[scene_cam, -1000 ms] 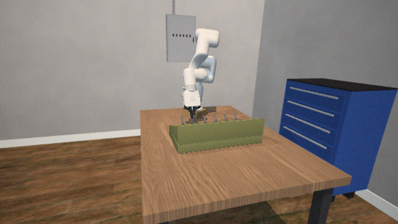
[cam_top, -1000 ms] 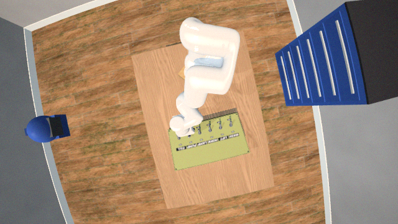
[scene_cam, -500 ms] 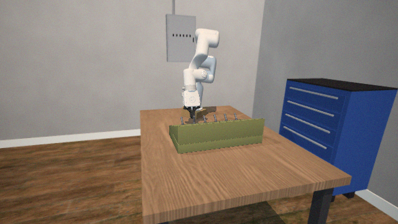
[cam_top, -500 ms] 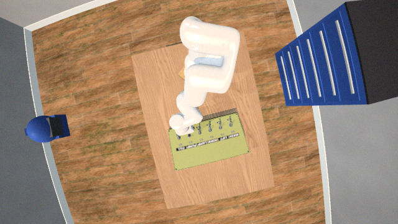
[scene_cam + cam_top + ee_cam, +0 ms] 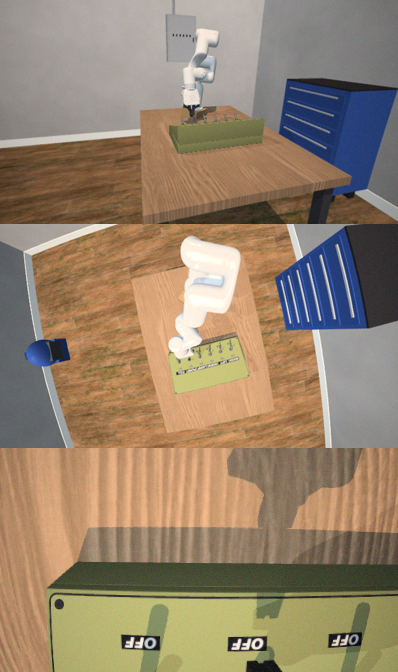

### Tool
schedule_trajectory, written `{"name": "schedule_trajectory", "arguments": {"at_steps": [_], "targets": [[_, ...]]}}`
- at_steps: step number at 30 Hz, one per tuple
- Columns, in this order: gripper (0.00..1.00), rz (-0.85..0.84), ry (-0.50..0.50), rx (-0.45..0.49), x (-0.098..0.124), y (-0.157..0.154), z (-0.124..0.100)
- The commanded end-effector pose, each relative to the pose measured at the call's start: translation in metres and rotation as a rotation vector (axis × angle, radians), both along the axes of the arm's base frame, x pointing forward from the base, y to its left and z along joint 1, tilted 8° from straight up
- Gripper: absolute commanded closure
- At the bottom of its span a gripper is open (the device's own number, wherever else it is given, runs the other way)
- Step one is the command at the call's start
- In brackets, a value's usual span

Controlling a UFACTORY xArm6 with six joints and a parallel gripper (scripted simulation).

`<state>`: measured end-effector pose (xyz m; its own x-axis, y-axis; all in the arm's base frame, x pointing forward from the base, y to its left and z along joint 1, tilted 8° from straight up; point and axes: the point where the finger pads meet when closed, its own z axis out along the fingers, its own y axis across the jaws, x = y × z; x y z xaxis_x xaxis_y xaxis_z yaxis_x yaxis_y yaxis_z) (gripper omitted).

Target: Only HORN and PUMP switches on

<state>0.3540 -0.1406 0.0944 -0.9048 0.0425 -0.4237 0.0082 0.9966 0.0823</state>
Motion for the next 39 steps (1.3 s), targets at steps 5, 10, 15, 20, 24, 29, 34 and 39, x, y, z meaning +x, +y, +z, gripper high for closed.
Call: {"name": "schedule_trajectory", "arguments": {"at_steps": [5, 10, 15, 20, 24, 29, 34, 39], "targets": [[1.00, 0.000, 0.000, -0.001, -0.020, -0.004, 0.045], [1.00, 0.000, 0.000, -0.001, -0.033, -0.006, 0.073], [1.00, 0.000, 0.000, -0.001, -0.040, -0.007, 0.088], [1.00, 0.000, 0.000, -0.001, -0.045, -0.008, 0.098], [1.00, 0.000, 0.000, -0.001, -0.045, -0.008, 0.098], [1.00, 0.000, 0.000, -0.001, -0.045, -0.008, 0.099], [1.00, 0.003, 0.005, 0.000, -0.045, 0.007, 0.100], [1.00, 0.009, 0.017, 0.000, -0.049, 0.064, 0.102]]}}
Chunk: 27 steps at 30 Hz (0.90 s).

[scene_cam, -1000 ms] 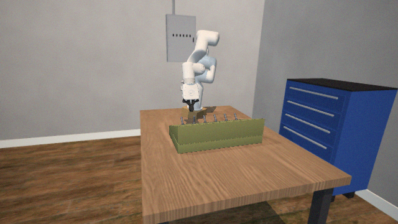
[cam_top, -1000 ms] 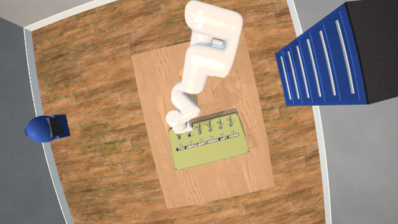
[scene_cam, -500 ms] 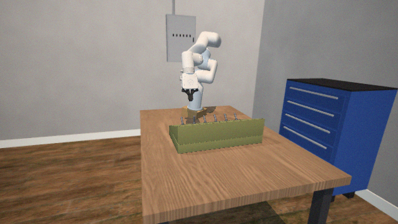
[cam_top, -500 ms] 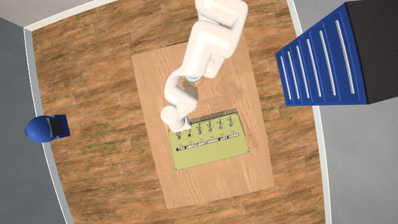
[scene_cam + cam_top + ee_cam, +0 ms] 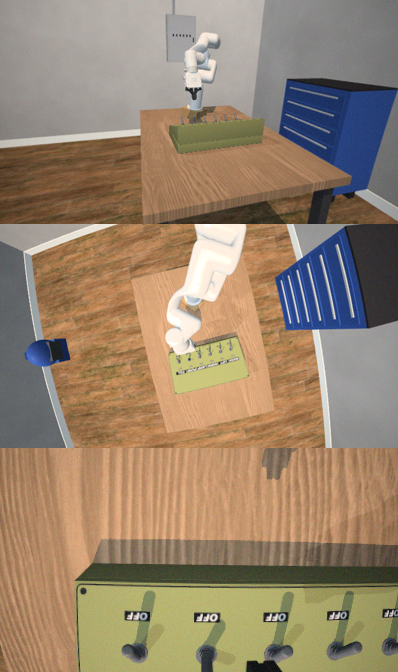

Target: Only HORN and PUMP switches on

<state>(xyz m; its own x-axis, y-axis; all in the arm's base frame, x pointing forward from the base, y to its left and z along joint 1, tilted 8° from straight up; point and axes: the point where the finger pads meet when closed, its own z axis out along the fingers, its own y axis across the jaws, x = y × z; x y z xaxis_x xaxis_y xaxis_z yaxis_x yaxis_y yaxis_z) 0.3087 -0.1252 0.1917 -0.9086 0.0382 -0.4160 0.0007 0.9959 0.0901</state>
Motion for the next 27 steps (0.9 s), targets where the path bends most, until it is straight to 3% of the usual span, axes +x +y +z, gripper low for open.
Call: {"name": "schedule_trajectory", "arguments": {"at_steps": [1, 7, 10, 14, 27], "targets": [[1.00, 0.001, 0.009, -0.008, -0.004, 0.049, 0.005], [1.00, -0.002, 0.005, -0.010, -0.013, 0.092, 0.004], [1.00, -0.002, 0.005, -0.010, -0.013, 0.092, 0.004], [1.00, -0.008, -0.008, -0.009, -0.021, 0.120, 0.002], [1.00, -0.009, -0.009, -0.009, -0.022, 0.121, 0.002]]}}
